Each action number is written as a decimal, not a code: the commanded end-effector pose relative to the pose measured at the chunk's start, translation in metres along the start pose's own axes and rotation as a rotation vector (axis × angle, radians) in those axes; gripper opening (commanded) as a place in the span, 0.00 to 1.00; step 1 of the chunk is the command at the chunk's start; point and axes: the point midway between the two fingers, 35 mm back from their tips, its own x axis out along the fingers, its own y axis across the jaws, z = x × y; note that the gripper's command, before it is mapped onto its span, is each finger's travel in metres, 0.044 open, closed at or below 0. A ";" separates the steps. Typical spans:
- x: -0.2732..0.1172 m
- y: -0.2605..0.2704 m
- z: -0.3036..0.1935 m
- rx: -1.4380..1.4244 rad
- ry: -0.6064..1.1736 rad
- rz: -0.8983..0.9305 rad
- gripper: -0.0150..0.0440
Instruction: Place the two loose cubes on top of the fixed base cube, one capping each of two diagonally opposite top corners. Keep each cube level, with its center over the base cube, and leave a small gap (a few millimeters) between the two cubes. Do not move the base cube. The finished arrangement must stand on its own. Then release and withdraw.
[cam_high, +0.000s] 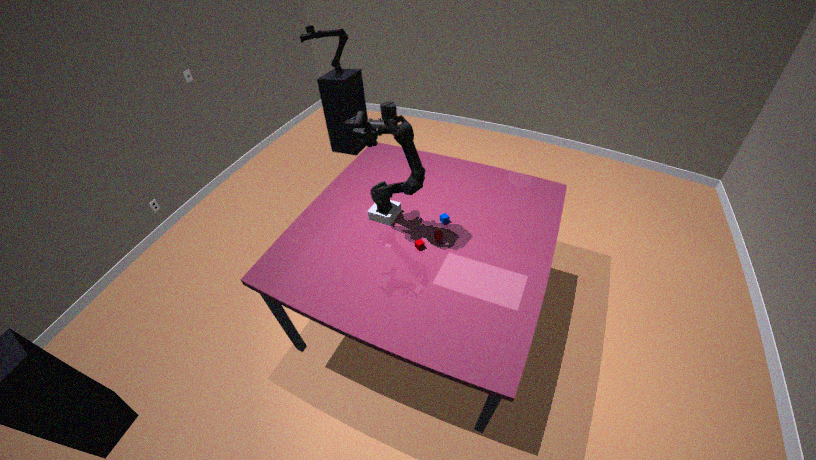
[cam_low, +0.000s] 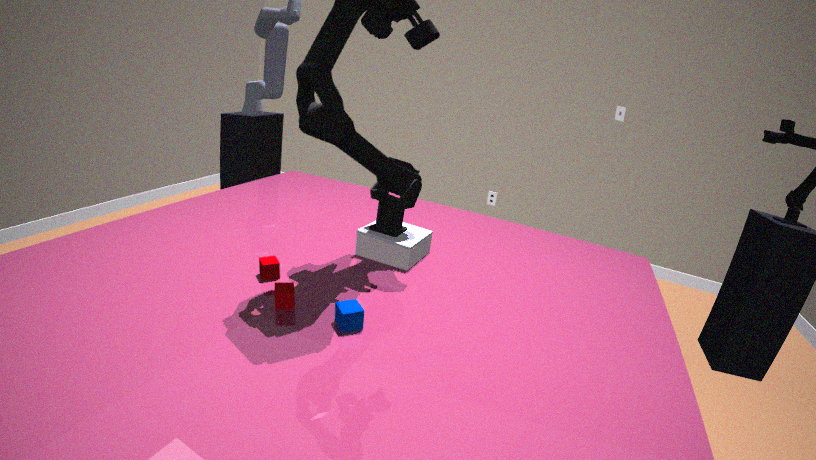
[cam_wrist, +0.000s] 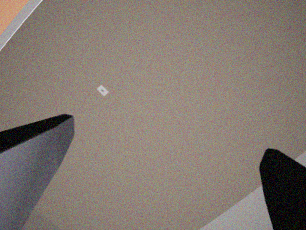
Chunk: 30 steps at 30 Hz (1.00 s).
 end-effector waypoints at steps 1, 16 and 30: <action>0.001 0.001 0.000 0.002 0.003 0.005 0.89; 0.049 0.066 -0.047 0.219 0.256 0.394 0.70; 0.040 0.149 -0.096 0.474 0.553 0.721 0.70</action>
